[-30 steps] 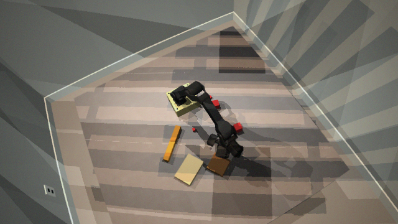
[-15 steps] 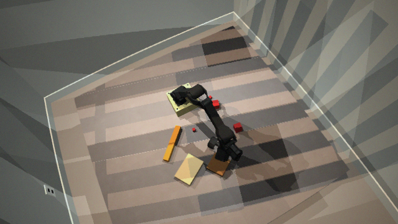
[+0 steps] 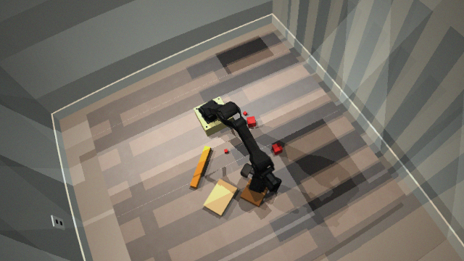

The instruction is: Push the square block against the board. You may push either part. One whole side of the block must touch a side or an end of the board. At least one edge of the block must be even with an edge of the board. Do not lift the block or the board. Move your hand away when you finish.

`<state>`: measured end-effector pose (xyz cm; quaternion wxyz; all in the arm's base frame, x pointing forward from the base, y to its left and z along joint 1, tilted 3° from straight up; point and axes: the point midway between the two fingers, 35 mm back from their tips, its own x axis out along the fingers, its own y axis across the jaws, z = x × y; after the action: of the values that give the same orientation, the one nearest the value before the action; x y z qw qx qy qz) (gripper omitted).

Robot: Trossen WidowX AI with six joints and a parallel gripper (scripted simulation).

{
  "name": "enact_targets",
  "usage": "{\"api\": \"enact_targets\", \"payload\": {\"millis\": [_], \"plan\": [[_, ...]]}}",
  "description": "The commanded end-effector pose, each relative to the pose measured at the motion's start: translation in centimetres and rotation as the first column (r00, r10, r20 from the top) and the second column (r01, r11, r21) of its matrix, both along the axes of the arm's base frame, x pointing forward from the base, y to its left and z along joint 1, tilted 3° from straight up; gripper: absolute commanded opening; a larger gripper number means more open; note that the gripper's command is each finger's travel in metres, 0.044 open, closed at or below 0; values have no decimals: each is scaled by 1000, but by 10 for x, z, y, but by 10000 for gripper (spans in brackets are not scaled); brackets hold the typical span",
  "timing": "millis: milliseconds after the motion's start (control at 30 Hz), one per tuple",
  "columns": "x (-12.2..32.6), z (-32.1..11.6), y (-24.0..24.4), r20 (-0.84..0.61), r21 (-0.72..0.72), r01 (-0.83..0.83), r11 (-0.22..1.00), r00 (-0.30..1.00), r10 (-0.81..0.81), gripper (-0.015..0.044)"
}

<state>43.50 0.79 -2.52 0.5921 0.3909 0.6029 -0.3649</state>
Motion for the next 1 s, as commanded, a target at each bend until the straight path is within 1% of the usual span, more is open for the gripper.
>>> {"api": "enact_targets", "payload": {"millis": [0,967], "plan": [[4,-2,-8,-2,-3,-2,1000,1000,2,0],[24,-2,-50,0,-6,-2,1000,1000,2,0]]}}
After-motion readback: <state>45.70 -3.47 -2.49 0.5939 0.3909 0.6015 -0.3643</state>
